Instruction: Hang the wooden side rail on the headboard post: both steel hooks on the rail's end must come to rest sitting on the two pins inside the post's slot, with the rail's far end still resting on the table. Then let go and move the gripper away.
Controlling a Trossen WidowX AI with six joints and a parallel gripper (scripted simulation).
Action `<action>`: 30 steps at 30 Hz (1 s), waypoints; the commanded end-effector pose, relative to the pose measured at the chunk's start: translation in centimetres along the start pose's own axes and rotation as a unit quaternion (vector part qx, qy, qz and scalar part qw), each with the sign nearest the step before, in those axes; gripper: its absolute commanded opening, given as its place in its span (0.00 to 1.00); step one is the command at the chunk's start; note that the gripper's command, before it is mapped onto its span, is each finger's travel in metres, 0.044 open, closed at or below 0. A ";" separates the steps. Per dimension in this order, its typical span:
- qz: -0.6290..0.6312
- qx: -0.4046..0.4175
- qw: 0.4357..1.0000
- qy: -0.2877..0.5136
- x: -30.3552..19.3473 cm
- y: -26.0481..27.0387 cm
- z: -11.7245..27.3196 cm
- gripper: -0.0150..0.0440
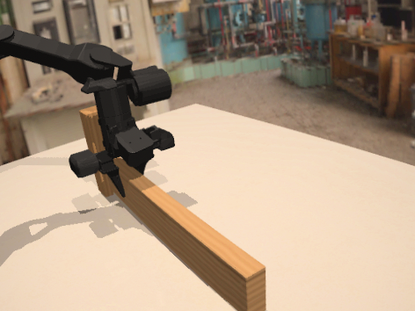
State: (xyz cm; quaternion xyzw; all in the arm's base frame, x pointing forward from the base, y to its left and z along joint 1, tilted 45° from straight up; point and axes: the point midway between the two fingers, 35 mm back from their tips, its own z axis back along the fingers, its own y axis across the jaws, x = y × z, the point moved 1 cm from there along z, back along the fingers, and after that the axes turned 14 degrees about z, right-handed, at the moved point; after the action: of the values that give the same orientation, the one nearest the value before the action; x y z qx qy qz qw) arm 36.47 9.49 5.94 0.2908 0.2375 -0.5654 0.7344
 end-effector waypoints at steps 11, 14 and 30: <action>0.002 0.005 1.000 0.002 0.1 0.2 0.0 0.25; 0.002 0.005 1.000 0.002 0.1 0.2 -0.1 0.25; 0.002 0.005 1.000 0.002 0.1 0.2 -0.3 0.25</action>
State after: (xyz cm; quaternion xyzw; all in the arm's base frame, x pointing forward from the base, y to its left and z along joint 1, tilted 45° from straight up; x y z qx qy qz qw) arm 36.46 9.82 5.61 0.2908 0.2374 -0.5659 0.7341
